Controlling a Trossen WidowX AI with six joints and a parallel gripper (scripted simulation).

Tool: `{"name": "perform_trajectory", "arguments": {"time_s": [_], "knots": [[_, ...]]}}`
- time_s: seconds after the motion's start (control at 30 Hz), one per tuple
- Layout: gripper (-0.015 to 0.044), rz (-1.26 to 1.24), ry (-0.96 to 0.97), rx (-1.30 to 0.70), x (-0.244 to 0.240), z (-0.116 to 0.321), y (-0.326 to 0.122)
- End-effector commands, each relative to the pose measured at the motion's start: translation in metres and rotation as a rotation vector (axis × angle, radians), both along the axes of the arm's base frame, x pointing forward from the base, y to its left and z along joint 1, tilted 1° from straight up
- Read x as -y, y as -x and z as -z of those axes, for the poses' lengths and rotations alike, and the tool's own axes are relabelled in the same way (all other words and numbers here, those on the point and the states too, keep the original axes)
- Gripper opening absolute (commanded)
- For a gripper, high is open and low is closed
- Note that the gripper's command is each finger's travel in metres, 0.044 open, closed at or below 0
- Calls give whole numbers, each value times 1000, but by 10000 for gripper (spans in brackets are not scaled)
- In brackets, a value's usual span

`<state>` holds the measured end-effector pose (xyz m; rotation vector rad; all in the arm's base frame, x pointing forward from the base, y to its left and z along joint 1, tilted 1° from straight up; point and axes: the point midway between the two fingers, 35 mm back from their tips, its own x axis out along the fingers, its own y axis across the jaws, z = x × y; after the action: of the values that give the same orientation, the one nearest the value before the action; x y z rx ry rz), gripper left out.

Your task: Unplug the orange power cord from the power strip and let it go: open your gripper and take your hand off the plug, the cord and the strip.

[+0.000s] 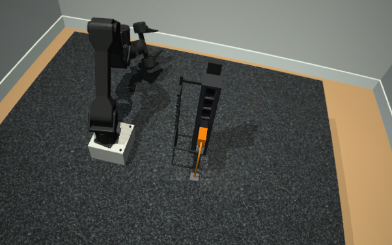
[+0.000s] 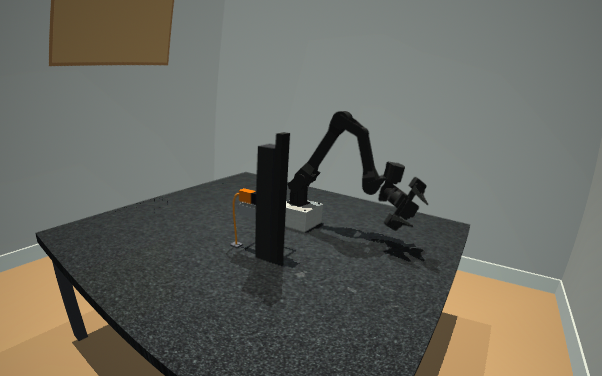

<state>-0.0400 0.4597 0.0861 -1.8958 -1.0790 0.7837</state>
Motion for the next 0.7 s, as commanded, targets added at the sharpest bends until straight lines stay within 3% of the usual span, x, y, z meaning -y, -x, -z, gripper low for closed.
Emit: {"name": "perform_trajectory", "arguments": {"time_s": [0.0,0.27,0.67], "knots": [[374,1,-1,-2,0,0,-1],[164,61,-41,-128,-12,-11,-44],[160,168,-146,-359,-24,-38,-108]]}}
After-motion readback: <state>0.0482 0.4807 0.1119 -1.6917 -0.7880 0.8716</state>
